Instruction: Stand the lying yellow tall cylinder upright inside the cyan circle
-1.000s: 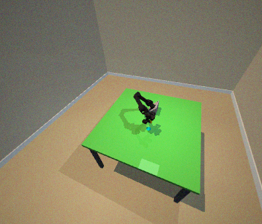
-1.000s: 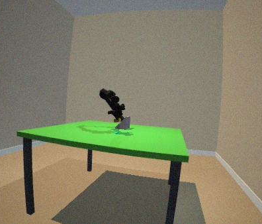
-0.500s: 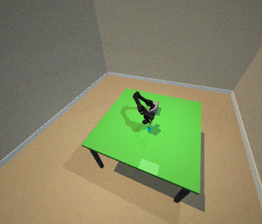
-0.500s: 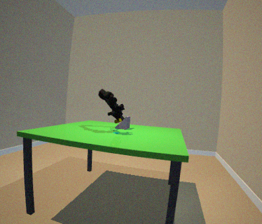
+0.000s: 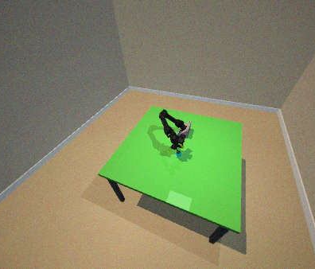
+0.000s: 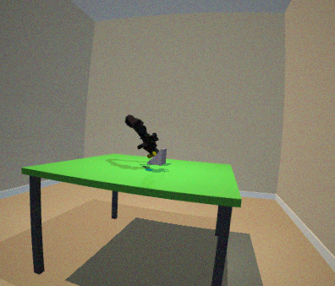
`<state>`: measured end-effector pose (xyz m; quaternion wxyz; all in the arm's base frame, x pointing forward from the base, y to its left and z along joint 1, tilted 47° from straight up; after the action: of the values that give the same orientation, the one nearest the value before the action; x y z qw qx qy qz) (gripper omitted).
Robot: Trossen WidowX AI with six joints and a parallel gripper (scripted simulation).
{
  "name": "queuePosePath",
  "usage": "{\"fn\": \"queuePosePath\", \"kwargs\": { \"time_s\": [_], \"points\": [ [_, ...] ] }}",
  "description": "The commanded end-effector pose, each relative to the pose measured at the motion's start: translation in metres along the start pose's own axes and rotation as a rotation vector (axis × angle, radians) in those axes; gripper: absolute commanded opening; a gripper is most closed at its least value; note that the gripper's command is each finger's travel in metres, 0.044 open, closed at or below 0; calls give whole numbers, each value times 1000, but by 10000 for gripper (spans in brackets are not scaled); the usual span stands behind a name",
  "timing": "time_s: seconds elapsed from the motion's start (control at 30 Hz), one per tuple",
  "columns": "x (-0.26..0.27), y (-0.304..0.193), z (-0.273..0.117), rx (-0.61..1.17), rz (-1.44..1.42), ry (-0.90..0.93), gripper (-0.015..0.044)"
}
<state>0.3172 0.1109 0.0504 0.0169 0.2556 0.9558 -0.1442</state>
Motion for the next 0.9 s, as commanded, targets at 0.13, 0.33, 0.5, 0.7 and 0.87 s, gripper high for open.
{"fn": "queuePosePath", "kwargs": {
  "time_s": [0.13,0.33,0.5,0.7,0.87],
  "points": [
    [-1,-3,3,-56,-3,34,105],
    [-1,-5,4,-97,-7,51,105],
    [-2,-6,5,-132,-10,64,105],
    [-3,-7,5,-175,-14,77,105],
    [-3,-8,5,-211,-18,87,105]
  ]
}}
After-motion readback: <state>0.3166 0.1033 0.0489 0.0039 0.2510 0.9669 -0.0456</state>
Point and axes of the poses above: the point midway between the two fingers, 35 mm back from their tips, its own z axis out along the fingers, its own x axis across the jaws, y = z × x, the point moved 3 cm from there along -z, back along the fingers, and after that the axes turned 8 degrees about z, right-handed, at the moved point
